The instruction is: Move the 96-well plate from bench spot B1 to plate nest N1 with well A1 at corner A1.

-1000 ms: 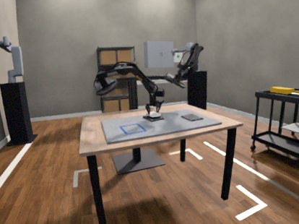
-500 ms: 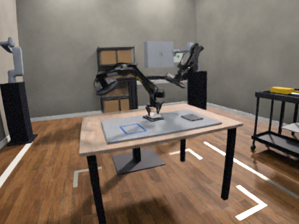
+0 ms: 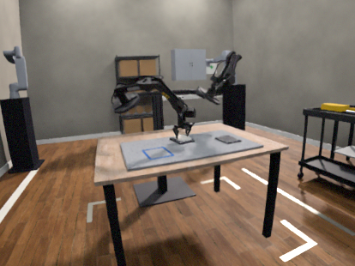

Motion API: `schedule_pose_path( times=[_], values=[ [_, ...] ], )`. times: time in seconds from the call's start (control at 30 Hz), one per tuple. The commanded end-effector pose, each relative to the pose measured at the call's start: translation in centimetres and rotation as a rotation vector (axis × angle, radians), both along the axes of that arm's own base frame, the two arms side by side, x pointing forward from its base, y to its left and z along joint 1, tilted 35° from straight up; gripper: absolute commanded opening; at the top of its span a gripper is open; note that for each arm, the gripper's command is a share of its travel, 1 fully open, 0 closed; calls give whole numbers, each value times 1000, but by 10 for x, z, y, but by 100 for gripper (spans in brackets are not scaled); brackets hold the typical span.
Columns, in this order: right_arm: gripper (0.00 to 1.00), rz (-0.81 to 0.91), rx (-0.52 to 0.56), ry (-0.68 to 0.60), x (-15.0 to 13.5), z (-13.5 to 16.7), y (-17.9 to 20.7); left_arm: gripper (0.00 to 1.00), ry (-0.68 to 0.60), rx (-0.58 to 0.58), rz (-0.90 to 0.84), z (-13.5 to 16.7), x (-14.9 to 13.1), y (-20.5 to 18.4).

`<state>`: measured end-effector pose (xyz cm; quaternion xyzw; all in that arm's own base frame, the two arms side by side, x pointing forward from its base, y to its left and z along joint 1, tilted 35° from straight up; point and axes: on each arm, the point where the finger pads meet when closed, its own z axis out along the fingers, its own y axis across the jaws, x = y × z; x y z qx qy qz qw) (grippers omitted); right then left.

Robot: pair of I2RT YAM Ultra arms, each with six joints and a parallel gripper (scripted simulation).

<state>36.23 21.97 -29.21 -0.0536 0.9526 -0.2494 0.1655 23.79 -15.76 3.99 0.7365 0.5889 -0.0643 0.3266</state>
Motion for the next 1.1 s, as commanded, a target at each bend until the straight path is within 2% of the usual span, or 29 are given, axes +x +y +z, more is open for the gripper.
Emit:
schedule_pose_path(
  times=[0.0, 0.1, 0.17, 0.73, 0.93, 1.0, 1.07],
  values=[
    [79, 6, 14, -20, 2, 7, 14, 100, 6, -13, -15, 1, -9, 0],
    [79, 6, 16, -22, 3, 7, 15, 100, 6, -13, -15, 1, -9, 0],
    [100, 6, 18, -24, 3, 7, 15, 100, 6, -13, -15, 1, -9, 0],
    [100, 13, 12, -2, -15, 26, 20, 100, 6, -13, -15, 1, -9, 0],
    [100, 11, 4, 10, -35, 65, 37, 100, 6, -13, -15, 1, -9, 0],
    [100, 11, 4, 10, -35, 65, 37, 100, 6, -13, -15, 1, -9, 0],
    [100, 11, 3, 10, -42, 81, 45, 100, 6, -13, -15, 1, -9, 0]
  ],
)
